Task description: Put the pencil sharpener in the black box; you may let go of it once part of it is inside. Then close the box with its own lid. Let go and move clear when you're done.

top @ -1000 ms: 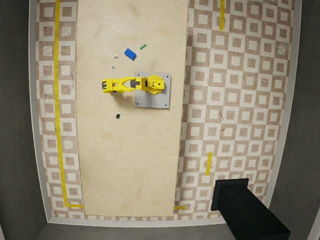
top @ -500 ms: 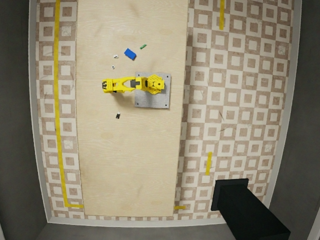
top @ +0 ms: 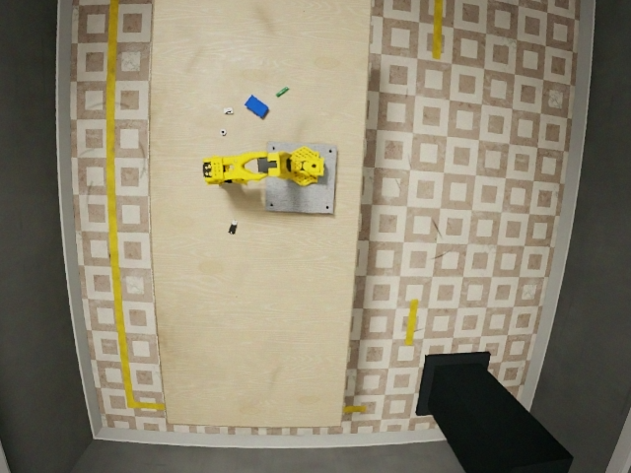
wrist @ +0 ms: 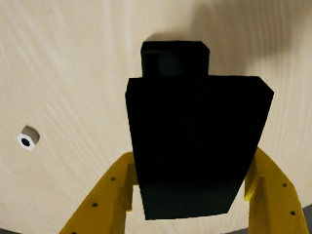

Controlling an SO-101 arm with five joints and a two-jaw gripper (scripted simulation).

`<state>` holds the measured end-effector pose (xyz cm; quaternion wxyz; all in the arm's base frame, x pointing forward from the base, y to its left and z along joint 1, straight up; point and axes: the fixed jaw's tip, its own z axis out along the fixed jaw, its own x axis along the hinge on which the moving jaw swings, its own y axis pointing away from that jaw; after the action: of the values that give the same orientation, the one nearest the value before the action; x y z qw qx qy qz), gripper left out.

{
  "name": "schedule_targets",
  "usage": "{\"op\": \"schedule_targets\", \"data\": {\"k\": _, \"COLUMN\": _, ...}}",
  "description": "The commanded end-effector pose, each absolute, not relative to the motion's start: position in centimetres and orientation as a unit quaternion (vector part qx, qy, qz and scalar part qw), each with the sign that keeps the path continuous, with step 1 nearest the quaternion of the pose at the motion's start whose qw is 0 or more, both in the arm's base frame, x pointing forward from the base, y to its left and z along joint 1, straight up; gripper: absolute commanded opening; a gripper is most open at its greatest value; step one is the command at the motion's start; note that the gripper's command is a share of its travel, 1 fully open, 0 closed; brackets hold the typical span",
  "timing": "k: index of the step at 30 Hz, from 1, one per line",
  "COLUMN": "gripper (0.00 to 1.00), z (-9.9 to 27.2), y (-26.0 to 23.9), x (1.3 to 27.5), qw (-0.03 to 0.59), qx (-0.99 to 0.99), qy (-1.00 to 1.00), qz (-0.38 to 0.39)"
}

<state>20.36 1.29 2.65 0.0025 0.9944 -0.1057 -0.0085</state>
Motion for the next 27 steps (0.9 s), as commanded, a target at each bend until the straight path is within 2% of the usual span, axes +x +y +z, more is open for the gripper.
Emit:
{"op": "schedule_targets", "data": {"k": 1, "gripper": 0.21, "z": 2.9, "y": 2.1, "x": 19.8, "qw": 0.000, "qx": 0.994, "qy": -0.105, "qz": -0.001}}
{"op": "schedule_targets", "data": {"k": 17, "gripper": 0.21, "z": 2.9, "y": 5.0, "x": 15.3, "qw": 0.001, "qx": 0.994, "qy": -0.105, "qz": -0.001}}
{"op": "schedule_targets", "data": {"k": 27, "gripper": 0.21, "z": 2.8, "y": 5.2, "x": 14.7, "qw": 0.001, "qx": 0.994, "qy": -0.105, "qz": -0.001}}
